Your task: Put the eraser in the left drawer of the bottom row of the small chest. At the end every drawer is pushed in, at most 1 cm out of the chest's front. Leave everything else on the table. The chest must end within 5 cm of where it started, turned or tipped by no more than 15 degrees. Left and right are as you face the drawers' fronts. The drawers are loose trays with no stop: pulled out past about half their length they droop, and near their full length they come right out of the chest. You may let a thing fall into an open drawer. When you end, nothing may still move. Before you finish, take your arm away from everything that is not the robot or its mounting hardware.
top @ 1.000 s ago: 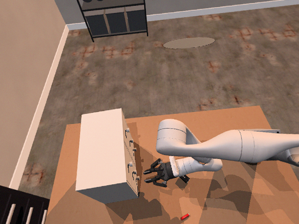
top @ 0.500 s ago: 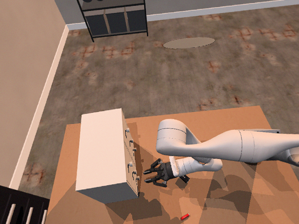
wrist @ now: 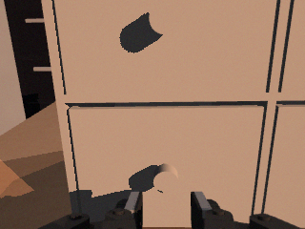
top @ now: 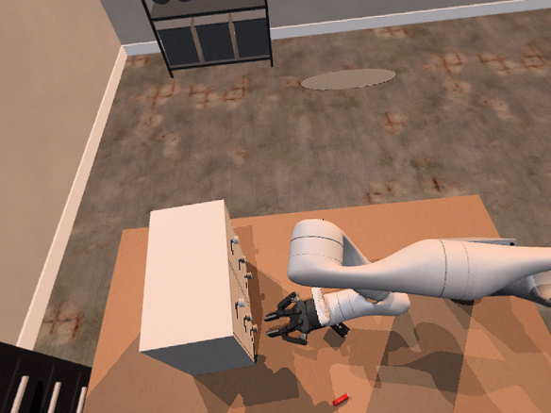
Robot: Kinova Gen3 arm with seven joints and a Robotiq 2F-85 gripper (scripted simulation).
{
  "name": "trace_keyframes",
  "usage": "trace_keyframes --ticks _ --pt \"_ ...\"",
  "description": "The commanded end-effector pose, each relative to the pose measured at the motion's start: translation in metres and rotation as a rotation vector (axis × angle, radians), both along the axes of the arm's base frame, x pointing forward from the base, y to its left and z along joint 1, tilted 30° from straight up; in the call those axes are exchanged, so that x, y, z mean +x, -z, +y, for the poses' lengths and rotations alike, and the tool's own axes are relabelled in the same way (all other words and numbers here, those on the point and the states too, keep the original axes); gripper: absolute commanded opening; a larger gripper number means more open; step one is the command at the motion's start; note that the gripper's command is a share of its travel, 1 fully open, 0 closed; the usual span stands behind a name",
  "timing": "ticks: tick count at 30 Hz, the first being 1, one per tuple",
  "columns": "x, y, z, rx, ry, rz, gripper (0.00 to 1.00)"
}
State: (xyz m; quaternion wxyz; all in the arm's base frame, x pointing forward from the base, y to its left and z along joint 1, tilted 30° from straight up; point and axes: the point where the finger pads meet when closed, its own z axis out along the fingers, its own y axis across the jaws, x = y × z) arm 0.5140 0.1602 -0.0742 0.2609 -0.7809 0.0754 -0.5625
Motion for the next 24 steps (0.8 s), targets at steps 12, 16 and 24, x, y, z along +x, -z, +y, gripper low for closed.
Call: trace_keyframes --ticks 12,16,24 --pt "0.0006 -0.0008 -0.0005 0.0 0.001 -0.002 0.33" --pt "0.0006 -0.0008 -0.0005 0.0 0.001 -0.002 0.33" --pt "0.0041 -0.001 0.0001 0.0 0.001 -0.002 0.33"
